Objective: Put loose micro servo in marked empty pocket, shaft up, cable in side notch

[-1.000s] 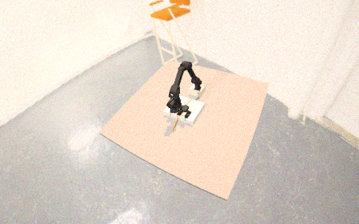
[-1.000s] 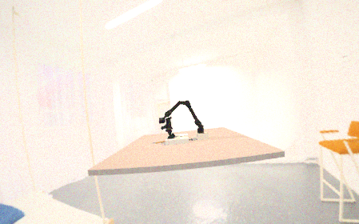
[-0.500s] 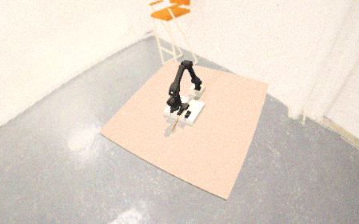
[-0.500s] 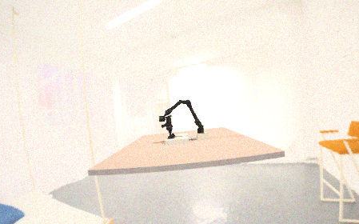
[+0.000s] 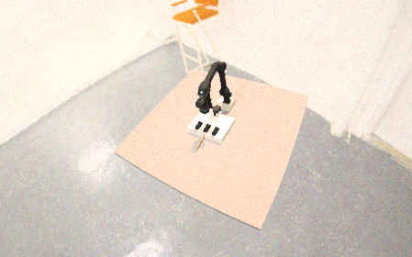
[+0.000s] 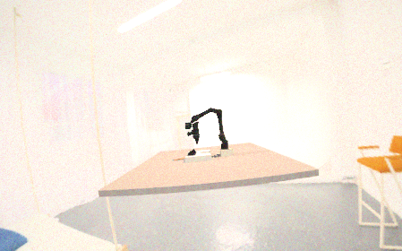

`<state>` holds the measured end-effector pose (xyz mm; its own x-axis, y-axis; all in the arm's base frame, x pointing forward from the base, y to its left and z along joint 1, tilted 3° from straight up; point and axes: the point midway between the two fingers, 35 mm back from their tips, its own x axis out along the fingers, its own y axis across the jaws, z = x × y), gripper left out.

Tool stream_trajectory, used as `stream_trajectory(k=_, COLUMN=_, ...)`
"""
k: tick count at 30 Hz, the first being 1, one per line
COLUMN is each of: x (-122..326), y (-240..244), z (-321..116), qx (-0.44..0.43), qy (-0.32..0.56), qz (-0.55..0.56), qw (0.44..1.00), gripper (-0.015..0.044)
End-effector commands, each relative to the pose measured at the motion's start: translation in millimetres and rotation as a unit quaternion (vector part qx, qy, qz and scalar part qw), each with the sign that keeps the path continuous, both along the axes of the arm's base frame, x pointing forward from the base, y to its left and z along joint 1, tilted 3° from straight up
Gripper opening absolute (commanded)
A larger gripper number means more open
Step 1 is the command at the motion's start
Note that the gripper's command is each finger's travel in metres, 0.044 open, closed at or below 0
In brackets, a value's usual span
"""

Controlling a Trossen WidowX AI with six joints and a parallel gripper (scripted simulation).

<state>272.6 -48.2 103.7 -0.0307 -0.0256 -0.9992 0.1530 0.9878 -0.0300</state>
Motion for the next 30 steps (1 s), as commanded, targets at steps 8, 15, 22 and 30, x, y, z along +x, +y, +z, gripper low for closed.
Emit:
stream_trajectory(k=8, x=-30, y=5, z=26, qx=-0.001, qy=0.000, qz=-0.002, qw=1.000, gripper=0.0440)
stream_trajectory(k=15, x=-29, y=7, z=67, qx=-0.001, qy=-0.007, qz=0.000, qw=1.000, gripper=0.0440)
stream_trajectory(k=22, x=-29, y=7, z=67, qx=-0.001, qy=-0.007, qz=0.000, qw=1.000, gripper=0.0440)
stream_trajectory(k=30, x=-29, y=7, z=67, qx=-0.001, qy=-0.007, qz=0.000, qw=1.000, gripper=0.0440)
